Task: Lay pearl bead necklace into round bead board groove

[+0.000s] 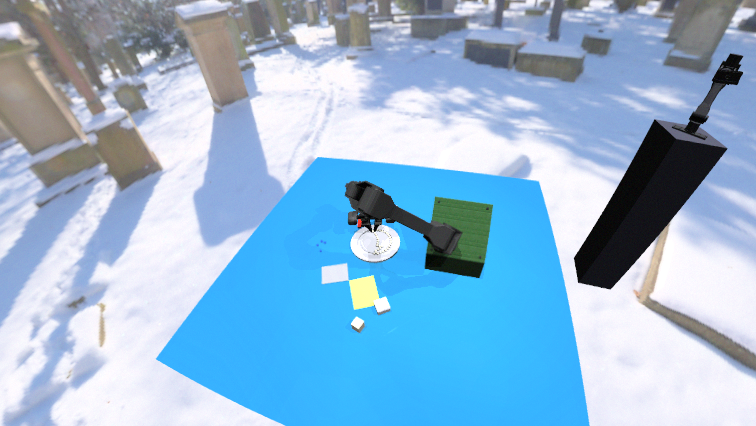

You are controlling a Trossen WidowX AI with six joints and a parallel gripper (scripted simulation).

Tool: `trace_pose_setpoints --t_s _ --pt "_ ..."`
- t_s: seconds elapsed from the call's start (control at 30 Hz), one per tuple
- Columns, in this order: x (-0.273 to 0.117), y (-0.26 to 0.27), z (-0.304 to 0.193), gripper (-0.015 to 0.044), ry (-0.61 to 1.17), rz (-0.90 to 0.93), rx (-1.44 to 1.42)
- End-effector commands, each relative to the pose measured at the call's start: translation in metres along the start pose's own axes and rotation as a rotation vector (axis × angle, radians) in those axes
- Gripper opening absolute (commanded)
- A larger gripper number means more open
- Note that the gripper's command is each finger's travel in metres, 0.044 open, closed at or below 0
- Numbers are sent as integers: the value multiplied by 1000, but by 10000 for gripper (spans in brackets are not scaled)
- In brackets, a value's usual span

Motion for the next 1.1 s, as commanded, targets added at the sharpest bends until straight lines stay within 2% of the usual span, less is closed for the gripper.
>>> trace_pose_setpoints --t_s 0.0,1.07 --pt "0 0 0 0 -1 0 -1" --pt "-1 15 9 0 5 4 6"
Point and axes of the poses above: the point midway between the two fingers, 35 mm back from their tips, its own x axis out along the fingers, its own y axis across the jaws, z = x × y, the point moved 8 cm from there along -x, back along the fingers, and after that the axes turned 8 degrees about -x, right-handed, at the moved point
